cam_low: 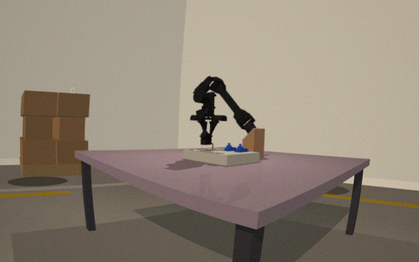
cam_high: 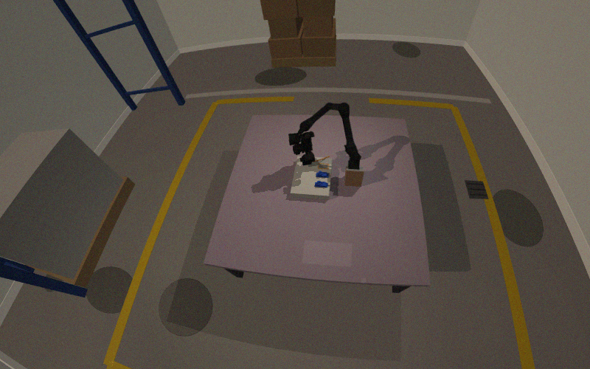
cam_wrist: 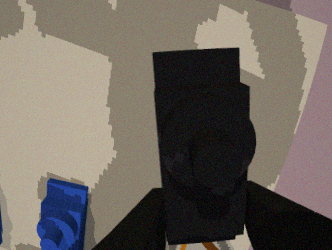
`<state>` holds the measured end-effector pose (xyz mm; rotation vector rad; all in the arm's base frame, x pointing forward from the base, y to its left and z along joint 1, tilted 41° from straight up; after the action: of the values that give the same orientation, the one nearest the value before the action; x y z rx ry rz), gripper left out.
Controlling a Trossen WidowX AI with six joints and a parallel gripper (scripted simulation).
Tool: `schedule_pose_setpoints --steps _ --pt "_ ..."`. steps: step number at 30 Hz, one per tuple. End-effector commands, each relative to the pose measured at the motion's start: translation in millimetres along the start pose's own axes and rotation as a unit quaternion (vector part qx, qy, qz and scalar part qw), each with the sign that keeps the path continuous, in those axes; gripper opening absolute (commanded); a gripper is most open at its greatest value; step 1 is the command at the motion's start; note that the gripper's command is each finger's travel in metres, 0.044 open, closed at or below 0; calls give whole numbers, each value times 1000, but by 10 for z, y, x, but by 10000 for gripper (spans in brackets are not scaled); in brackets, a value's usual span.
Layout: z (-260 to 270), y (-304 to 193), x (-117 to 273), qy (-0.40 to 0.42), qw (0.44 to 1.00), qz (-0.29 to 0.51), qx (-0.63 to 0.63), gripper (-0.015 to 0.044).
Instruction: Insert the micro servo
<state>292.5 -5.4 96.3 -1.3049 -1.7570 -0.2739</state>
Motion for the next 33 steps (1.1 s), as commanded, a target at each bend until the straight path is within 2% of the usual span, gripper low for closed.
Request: schedule_pose_setpoints --steps 1,6,14,33 --pt "-2 -4 3 -1 998 0 -62 0" --pt "-2 -4 3 -1 991 0 -136 0" --pt "33 -61 4 -1 990 0 -139 0" --pt "464 -772 1 0 991 2 -137 0"
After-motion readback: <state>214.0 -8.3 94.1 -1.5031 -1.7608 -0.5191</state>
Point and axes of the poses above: the point midway between the two fingers, 35 mm back from their tips, its own x axis back along the fingers, its own z axis across the jaws, y = z × x, the point moved 4 cm from there along x, back along the fingers, and after that the axes turned 15 degrees about x, right-handed, at the moved point
